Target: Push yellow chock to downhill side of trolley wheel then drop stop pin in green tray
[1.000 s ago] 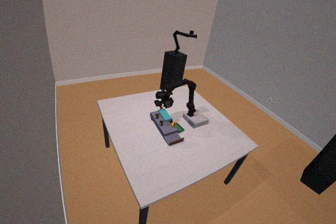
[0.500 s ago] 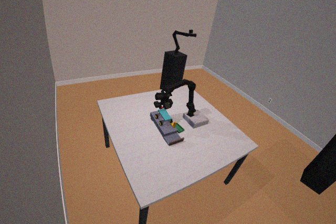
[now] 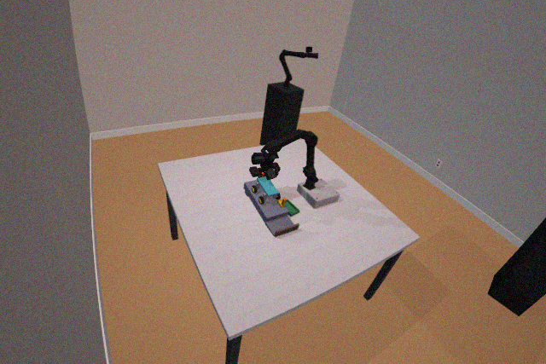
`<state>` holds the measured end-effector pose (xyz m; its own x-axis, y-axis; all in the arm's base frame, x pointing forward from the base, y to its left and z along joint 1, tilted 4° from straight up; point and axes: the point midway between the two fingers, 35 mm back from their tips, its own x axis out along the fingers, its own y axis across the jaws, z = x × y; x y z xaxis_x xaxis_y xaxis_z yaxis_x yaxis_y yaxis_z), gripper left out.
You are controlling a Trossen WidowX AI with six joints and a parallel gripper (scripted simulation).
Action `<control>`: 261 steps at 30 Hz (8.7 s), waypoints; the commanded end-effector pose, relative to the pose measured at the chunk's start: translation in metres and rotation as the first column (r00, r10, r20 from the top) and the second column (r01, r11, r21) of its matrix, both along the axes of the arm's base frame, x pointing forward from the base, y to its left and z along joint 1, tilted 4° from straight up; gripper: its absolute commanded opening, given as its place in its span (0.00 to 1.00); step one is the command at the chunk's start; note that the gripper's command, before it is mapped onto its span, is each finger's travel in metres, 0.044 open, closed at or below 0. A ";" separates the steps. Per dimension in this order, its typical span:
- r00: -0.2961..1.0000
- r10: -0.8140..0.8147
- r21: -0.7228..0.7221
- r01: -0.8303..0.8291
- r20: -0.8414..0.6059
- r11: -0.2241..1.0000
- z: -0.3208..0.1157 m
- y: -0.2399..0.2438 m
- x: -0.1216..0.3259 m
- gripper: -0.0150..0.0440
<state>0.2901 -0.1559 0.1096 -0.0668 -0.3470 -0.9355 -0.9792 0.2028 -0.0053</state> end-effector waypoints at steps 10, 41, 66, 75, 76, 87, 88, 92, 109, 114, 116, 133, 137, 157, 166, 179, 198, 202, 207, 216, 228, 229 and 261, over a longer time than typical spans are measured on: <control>1.000 0.000 0.000 0.000 0.001 1.000 0.000 0.000 0.000 0.32; 1.000 0.005 -0.003 -0.005 -0.007 1.000 0.016 0.005 -0.001 0.25; 1.000 0.005 -0.003 -0.005 -0.007 1.000 0.027 0.009 -0.001 0.25; 1.000 0.005 -0.003 -0.005 -0.007 1.000 0.031 0.010 0.000 0.25; 1.000 0.005 -0.003 -0.005 -0.007 1.000 0.032 0.010 0.000 0.25; 1.000 0.005 -0.003 -0.005 -0.007 1.000 0.036 0.010 0.000 0.25; 1.000 0.005 -0.003 -0.005 -0.007 1.000 0.037 0.010 0.000 0.25; 1.000 0.005 -0.003 -0.005 -0.007 1.000 0.038 0.010 -0.001 0.25; 1.000 0.005 -0.003 -0.005 -0.007 1.000 0.044 0.009 0.001 0.25; 1.000 0.005 -0.004 -0.005 -0.007 1.000 0.044 0.001 -0.002 0.25; 1.000 0.005 -0.004 -0.005 -0.007 1.000 0.044 -0.002 -0.003 0.25; 1.000 0.005 -0.006 -0.005 -0.007 1.000 0.050 -0.019 -0.009 0.25; 1.000 0.005 -0.006 -0.005 -0.009 1.000 0.048 -0.016 -0.022 0.25; 1.000 0.005 -0.005 -0.005 -0.014 1.000 0.047 -0.006 -0.088 0.25; 1.000 0.005 -0.003 -0.005 -0.014 1.000 0.043 0.010 -0.083 0.25; 1.000 0.005 0.002 -0.005 -0.013 1.000 0.030 0.059 -0.070 0.25; 1.000 0.005 0.009 -0.005 -0.012 1.000 0.014 0.130 -0.056 0.25; 1.000 0.005 0.010 -0.005 -0.012 1.000 0.010 0.145 -0.054 0.25; 1.000 0.005 0.012 -0.005 -0.012 1.000 0.005 0.163 -0.052 0.25; 1.000 0.005 0.015 -0.005 -0.011 1.000 -0.005 0.198 -0.048 0.25; 0.991 0.130 0.047 -0.128 -0.038 0.991 -0.007 0.209 -0.047 0.25; 0.986 0.159 0.055 -0.157 -0.044 0.986 -0.007 0.208 -0.047 0.25; 0.415 0.907 0.288 -0.862 -0.074 0.418 -0.006 0.203 -0.049 0.25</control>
